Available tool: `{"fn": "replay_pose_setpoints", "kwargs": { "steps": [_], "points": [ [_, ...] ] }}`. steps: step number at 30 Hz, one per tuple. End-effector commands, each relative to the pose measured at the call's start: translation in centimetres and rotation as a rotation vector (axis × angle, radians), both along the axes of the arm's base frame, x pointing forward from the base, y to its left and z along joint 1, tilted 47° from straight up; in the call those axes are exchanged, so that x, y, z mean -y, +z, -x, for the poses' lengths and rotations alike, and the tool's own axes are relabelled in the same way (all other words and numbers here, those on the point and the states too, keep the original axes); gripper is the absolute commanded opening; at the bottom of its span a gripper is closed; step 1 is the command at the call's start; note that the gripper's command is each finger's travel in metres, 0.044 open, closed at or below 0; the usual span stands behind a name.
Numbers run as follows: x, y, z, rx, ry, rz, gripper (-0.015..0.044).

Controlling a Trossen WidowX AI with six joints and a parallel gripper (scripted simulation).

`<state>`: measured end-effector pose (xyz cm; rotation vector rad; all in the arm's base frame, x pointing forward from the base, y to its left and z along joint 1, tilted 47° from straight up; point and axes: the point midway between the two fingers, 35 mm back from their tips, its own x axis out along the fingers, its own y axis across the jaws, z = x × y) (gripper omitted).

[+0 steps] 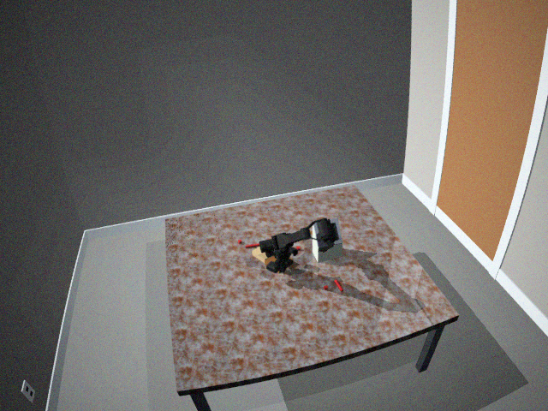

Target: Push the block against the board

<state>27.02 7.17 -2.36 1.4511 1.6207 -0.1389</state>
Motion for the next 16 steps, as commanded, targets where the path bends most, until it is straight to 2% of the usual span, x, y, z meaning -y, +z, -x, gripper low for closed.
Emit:
{"fn": "replay_pose_setpoints", "kwargs": {
  "steps": [1, 16],
  "points": [
    [0.38, -0.38, -0.45, 0.002, 0.003, 0.005, 0.0],
    [0.7, -0.65, -0.77, 0.002, 0.003, 0.006, 0.0]
  ]
}}
